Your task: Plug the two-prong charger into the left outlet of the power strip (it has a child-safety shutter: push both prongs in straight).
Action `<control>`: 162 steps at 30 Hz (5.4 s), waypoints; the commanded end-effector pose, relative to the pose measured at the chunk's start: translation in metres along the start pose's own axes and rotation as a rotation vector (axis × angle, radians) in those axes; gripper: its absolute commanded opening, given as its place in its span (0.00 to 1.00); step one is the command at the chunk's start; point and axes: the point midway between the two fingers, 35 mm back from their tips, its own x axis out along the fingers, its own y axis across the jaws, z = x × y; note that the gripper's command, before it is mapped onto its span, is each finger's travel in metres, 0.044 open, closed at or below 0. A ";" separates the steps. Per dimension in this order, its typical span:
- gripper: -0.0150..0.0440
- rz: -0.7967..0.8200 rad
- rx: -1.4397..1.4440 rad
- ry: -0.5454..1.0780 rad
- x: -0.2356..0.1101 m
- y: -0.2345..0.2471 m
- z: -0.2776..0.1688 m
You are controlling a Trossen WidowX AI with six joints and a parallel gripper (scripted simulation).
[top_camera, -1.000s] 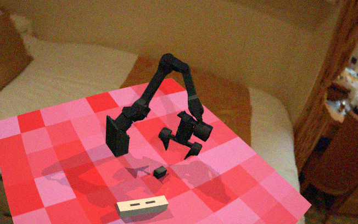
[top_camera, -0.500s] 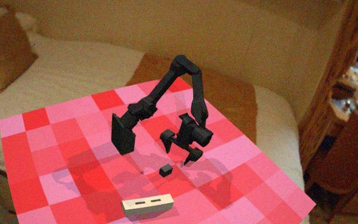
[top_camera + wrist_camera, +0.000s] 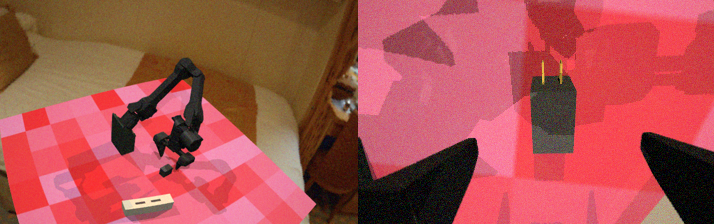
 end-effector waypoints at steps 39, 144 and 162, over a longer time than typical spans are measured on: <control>1.00 0.000 0.023 -0.007 0.053 0.000 -0.004; 0.25 0.056 0.994 -0.020 0.030 -0.008 -0.071; 0.25 0.080 1.321 -0.018 0.040 -0.008 -0.091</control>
